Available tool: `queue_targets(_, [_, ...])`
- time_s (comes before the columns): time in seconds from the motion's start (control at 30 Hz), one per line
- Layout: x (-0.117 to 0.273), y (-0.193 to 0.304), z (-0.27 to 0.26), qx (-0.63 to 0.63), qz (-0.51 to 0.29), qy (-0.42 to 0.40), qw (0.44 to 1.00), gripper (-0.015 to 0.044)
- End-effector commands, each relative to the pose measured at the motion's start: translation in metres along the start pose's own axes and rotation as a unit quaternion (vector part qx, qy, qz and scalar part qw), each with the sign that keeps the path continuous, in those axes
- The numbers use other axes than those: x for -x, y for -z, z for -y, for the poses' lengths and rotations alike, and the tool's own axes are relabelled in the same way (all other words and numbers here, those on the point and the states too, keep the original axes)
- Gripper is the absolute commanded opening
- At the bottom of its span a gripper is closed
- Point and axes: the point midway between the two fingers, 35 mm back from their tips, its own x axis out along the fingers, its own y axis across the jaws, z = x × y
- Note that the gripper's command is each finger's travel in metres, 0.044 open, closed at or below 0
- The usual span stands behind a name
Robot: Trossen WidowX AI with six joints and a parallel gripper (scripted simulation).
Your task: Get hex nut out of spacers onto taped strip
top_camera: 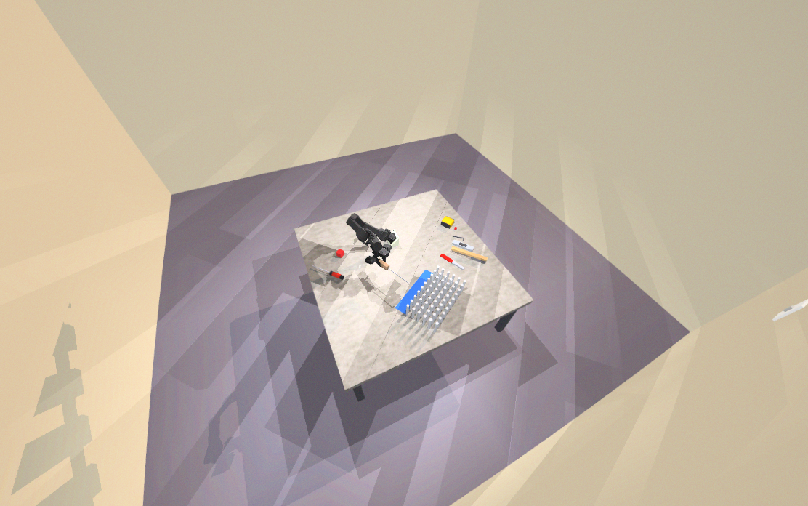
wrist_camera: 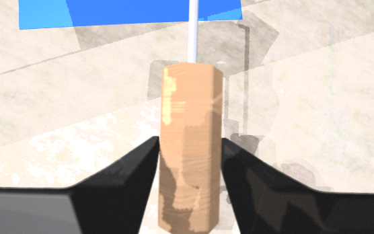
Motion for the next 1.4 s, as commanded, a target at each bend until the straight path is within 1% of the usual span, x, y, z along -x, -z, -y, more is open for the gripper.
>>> queue_targets(0.0, [0.002, 0.001, 0.016, 0.004, 0.0, -0.003, 1.0, 0.0])
queue_targets(0.4, [0.016, 0.018, 0.075, -0.011, 0.013, 0.006, 1.0, 0.0])
queue_targets(0.97, [0.038, 0.061, 0.147, 0.022, 0.001, 0.033, 0.999, 0.0])
queue_targets(1.17, [0.047, 0.08, 0.167, 0.035, -0.007, 0.045, 0.998, 0.0])
queue_targets(1.37, [0.047, 0.082, 0.169, 0.037, -0.008, 0.046, 0.998, 0.0])
